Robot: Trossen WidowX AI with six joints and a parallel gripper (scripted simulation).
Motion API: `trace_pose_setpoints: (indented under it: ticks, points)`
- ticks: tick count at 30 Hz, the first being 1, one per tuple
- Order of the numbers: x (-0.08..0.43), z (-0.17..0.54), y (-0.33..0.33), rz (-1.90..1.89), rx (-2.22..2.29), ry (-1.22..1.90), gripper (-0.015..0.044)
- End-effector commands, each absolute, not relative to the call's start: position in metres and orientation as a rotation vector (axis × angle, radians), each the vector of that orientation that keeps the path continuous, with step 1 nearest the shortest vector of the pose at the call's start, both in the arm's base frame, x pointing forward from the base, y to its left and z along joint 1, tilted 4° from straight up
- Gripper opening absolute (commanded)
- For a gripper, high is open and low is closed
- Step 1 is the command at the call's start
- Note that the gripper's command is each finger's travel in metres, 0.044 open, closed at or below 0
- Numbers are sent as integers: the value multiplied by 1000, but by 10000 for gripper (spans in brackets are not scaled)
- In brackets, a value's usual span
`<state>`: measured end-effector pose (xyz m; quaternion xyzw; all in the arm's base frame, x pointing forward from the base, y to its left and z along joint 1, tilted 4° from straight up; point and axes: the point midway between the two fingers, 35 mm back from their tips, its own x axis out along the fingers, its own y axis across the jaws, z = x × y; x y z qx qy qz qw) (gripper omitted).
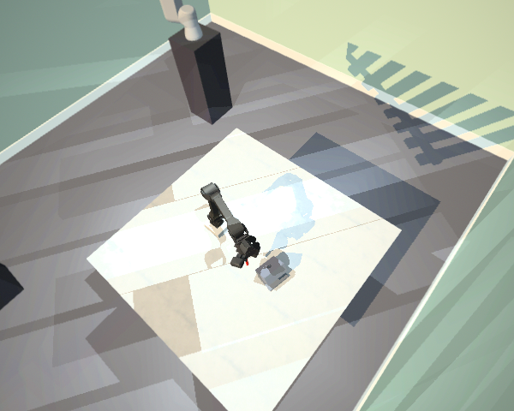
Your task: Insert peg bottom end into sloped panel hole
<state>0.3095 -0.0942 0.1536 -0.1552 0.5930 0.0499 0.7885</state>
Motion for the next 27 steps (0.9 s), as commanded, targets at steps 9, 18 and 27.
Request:
trace_pose_setpoints:
  ticks: [9, 18, 27]
  points:
    - [313, 160, -80, 144, -450, 1205, 0]
    - [315, 166, -69, 168, -527, 1147, 0]
    - [317, 171, -58, 190, -602, 1088, 0]
